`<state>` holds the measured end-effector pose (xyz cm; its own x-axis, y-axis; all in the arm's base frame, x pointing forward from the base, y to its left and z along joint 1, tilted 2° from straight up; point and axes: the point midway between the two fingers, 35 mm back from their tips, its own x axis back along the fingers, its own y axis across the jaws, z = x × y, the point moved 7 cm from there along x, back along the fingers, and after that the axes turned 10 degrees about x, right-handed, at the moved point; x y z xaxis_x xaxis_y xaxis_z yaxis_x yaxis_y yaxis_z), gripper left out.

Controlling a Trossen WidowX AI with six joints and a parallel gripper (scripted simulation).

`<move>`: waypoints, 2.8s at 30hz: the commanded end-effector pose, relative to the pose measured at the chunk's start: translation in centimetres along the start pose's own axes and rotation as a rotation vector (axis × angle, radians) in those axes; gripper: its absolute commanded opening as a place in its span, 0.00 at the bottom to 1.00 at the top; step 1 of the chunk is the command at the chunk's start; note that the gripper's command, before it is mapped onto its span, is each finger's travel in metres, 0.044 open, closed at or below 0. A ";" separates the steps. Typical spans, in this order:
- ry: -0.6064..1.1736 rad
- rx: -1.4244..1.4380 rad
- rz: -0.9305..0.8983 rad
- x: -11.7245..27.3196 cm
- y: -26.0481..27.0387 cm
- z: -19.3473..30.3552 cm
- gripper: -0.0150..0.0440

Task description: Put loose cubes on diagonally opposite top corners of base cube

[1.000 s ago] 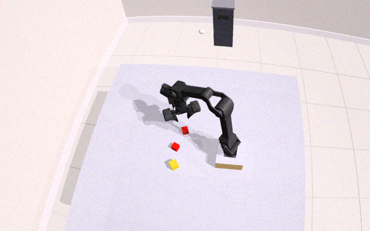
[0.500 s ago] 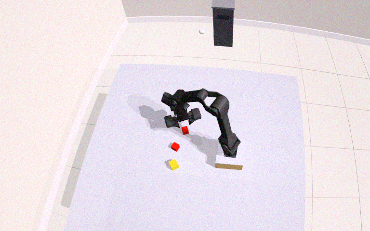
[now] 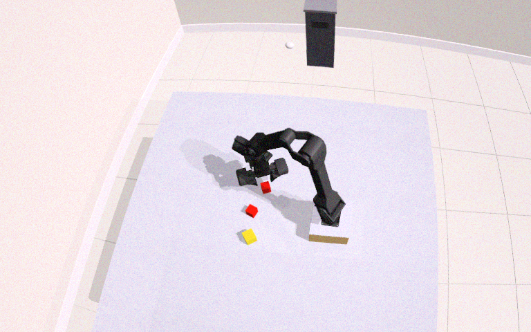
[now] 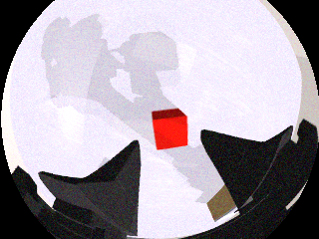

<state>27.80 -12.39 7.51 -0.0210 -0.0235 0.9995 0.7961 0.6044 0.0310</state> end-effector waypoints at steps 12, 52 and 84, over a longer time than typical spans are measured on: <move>0.007 -0.003 0.010 -2.7 -0.2 0.2 0.70; 0.006 -0.003 0.009 4.3 0.2 -0.3 0.43; 0.010 0.718 0.003 6.7 4.8 3.4 0.43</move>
<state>29.27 -8.07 14.73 -0.0177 -0.0259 0.9995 0.3343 0.9420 0.0303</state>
